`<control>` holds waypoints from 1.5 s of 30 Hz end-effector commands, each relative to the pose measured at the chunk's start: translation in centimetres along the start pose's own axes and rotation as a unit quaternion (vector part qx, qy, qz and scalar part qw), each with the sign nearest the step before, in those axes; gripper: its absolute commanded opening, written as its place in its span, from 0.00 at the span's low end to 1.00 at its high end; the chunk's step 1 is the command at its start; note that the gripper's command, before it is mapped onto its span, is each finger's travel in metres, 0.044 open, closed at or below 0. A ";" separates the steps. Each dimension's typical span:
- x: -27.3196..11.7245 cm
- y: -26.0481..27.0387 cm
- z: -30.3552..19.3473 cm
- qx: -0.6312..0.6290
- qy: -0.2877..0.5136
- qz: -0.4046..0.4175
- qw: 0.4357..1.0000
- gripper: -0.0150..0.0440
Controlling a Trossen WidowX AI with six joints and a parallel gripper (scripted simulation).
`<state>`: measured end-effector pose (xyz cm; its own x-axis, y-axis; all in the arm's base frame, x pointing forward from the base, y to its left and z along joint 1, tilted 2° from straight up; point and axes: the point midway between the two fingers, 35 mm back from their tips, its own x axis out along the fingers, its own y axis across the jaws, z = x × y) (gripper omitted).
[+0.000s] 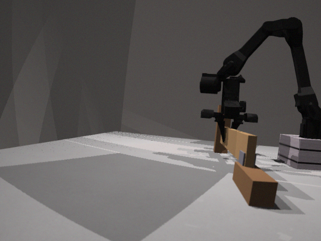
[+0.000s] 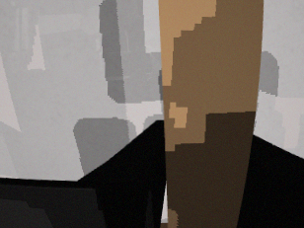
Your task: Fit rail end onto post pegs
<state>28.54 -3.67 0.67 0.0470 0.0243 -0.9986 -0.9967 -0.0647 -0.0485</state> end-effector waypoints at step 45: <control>-0.1 -0.1 -1.2 0.000 0.005 -0.002 1.000 0.25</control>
<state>28.56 -4.65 0.63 0.0467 0.0176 -0.9988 -0.9969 -0.0619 -0.0477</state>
